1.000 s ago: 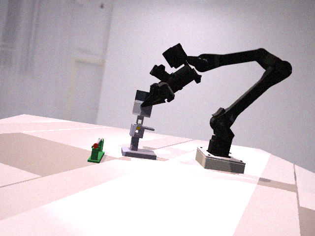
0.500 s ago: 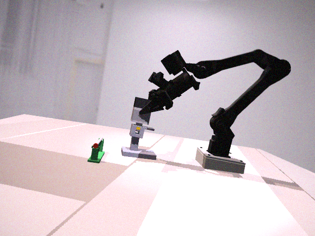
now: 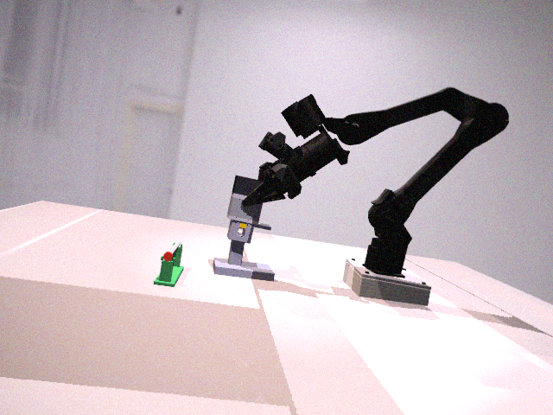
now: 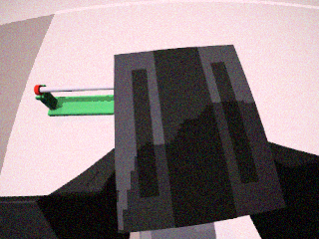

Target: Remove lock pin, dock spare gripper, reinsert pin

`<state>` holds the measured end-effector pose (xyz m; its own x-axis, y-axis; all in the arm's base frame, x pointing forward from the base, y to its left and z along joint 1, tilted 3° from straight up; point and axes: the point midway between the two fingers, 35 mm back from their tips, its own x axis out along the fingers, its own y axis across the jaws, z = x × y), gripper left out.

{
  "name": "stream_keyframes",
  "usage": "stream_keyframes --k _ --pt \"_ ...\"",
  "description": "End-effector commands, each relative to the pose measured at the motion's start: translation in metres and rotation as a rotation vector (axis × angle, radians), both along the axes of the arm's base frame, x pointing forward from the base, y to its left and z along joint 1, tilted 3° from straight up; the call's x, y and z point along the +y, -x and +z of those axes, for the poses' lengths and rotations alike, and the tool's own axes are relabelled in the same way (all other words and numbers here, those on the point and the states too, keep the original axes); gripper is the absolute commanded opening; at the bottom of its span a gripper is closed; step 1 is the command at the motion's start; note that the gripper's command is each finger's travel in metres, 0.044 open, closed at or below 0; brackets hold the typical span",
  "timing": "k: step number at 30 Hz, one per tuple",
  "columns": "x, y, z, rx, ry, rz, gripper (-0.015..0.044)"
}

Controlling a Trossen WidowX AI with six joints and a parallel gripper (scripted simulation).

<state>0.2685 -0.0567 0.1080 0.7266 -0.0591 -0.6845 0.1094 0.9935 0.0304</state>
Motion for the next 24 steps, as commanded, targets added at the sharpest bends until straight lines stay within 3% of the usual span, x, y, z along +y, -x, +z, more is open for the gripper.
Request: stream_keyframes --k 1,5,21,24 --pt "0.0000 0.0001 0.0003 -0.001 0.000 0.000 0.0000" --pt "0.0000 0.0001 0.0003 -0.001 0.000 0.000 0.0000" --pt "0.0000 0.0001 0.0003 -0.001 0.000 0.000 0.0420" --pt "0.0000 0.0001 0.0010 -0.001 0.000 0.000 0.0440"
